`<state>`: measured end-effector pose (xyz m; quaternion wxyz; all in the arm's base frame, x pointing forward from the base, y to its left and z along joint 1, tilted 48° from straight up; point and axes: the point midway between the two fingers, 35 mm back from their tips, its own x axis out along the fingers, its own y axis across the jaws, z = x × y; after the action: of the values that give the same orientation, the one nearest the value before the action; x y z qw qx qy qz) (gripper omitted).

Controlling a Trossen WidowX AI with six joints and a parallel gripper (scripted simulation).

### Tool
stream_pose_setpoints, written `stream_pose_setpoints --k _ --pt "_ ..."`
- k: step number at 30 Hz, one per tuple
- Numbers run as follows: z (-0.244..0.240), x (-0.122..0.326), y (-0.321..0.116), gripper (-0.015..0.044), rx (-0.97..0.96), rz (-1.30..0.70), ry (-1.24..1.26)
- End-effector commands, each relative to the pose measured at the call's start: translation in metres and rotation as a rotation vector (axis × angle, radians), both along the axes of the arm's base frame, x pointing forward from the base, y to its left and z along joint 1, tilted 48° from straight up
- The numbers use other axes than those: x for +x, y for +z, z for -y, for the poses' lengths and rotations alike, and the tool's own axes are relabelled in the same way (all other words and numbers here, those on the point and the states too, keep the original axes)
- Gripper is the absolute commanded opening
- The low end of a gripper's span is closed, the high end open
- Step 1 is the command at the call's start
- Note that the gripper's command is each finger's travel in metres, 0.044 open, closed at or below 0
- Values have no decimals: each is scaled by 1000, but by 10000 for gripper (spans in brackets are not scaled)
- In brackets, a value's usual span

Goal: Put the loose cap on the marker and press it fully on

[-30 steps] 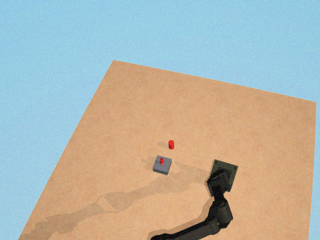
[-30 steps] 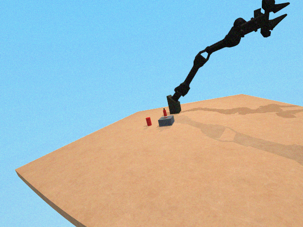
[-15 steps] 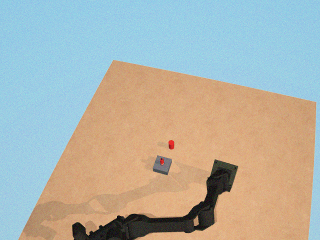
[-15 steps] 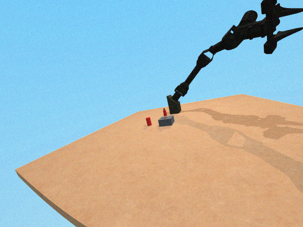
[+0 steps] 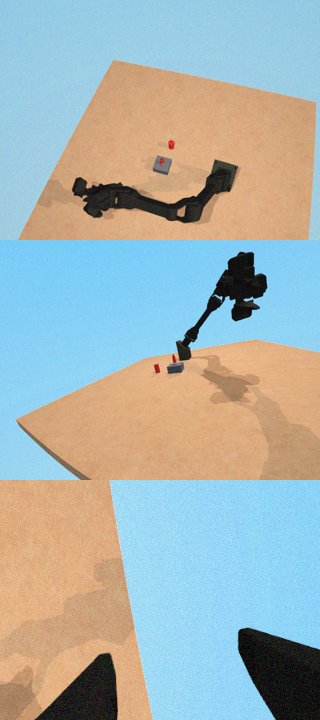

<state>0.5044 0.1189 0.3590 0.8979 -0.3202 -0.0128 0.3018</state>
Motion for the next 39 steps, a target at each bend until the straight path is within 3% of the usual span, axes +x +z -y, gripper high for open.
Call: stream_pose_setpoints --k 1,12,24,32,39 --pt "34 15 -61 246 -123 -109 -22" --pt "127 0 -217 246 -349 -439 41" --pt "204 -94 -351 246 -413 -723 327" --pt "228 -192 -407 246 -252 -770 611" --pt "231 -203 -411 246 -232 -765 631"
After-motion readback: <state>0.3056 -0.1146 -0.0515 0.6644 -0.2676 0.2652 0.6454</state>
